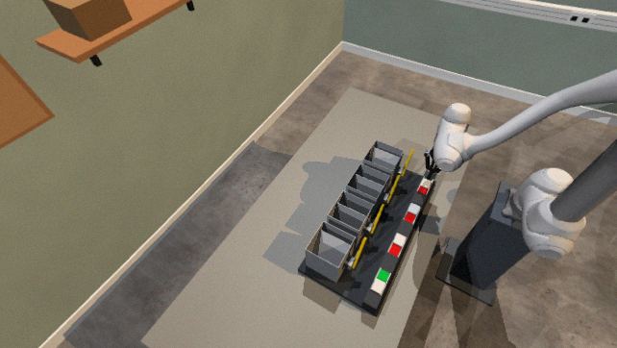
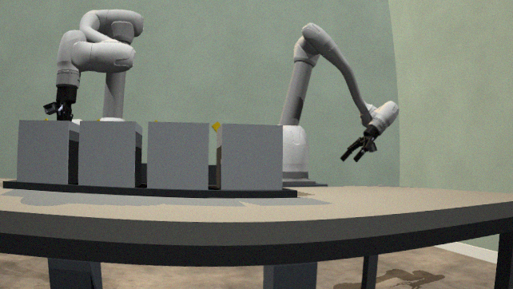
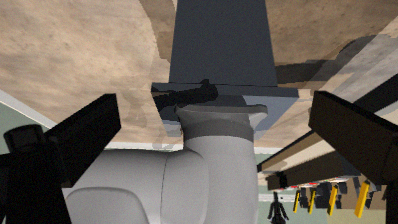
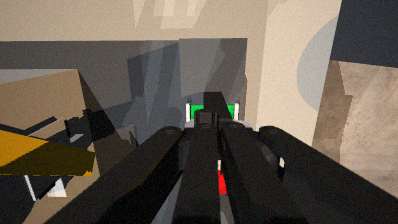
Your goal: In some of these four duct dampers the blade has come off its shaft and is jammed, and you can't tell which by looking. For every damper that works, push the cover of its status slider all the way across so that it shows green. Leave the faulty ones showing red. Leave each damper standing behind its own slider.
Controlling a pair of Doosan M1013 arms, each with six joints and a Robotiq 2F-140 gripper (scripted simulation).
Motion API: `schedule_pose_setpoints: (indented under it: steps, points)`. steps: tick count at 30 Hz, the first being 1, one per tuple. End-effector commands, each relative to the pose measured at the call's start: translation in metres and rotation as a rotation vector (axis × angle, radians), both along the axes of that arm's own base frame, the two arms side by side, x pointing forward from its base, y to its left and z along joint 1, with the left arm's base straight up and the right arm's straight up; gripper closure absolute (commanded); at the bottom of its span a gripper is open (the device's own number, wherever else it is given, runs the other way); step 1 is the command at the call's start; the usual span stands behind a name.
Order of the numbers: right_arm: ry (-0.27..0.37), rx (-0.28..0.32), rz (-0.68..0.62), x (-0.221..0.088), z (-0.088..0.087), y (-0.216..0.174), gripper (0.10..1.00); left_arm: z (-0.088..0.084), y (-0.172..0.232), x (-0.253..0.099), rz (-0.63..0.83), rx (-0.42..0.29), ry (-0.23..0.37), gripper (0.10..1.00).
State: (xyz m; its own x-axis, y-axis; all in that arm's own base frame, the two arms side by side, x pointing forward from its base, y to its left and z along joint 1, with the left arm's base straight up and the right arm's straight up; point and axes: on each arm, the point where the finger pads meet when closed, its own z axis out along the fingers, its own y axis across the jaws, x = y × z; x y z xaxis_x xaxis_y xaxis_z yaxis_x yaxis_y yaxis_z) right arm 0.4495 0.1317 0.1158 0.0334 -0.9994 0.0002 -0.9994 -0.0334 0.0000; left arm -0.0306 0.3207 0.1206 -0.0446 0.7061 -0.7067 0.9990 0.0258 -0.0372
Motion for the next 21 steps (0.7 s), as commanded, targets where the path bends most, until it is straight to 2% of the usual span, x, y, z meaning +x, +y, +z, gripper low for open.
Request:
schedule_pose_setpoints:
  steps: [1,21]
  points:
    - [-0.001,0.001,0.000,0.000,0.000,0.002,0.999,0.000,0.000,0.000,0.000,0.001,0.000,0.098]
    - [-0.001,0.001,0.000,0.000,0.000,0.013,0.999,0.000,0.000,0.000,0.000,0.001,0.000,0.098]
